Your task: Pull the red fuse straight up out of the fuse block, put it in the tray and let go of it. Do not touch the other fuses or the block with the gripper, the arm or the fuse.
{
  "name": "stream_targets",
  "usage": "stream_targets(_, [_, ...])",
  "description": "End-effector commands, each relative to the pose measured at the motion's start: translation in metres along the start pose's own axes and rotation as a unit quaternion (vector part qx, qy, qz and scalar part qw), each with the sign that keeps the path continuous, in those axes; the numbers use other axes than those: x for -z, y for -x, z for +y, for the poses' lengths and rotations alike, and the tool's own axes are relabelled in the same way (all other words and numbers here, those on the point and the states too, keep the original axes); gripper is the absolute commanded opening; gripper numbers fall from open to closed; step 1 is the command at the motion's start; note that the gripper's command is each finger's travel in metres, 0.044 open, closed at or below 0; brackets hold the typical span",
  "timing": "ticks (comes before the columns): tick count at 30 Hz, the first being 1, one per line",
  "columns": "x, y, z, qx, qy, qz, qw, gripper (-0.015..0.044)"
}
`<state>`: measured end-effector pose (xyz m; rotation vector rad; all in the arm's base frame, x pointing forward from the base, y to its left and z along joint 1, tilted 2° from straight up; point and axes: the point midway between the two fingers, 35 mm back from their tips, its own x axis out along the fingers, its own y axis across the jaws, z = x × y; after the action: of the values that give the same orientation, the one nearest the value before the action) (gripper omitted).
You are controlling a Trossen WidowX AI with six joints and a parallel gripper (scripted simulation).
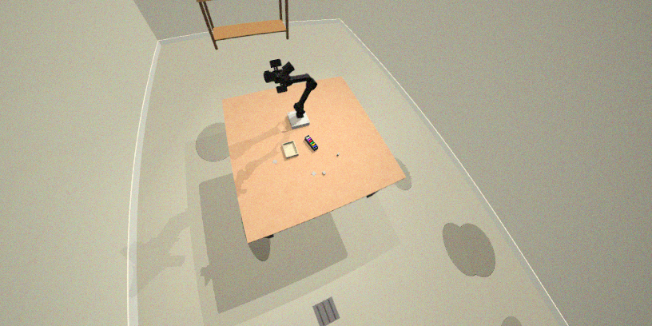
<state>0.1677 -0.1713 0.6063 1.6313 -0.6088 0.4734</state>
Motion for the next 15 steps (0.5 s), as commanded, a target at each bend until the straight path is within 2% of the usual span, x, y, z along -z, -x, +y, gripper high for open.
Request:
stream_targets(1, [0.0,0.0,-0.001,0.0,-0.001,0.0,1.0,0.0026])
stream_targets(3, [-0.004,-0.002,-0.005,0.003,-0.009,-0.004,1.0,0.0074])
stream_targets(10, [-0.03,-0.018,-0.055,0.037,-0.07,-0.039,0.996,0.0074])
stream_targets(15, [-0.046,-0.026,-0.116,0.101,-0.1,-0.062,0.988,0.0074])
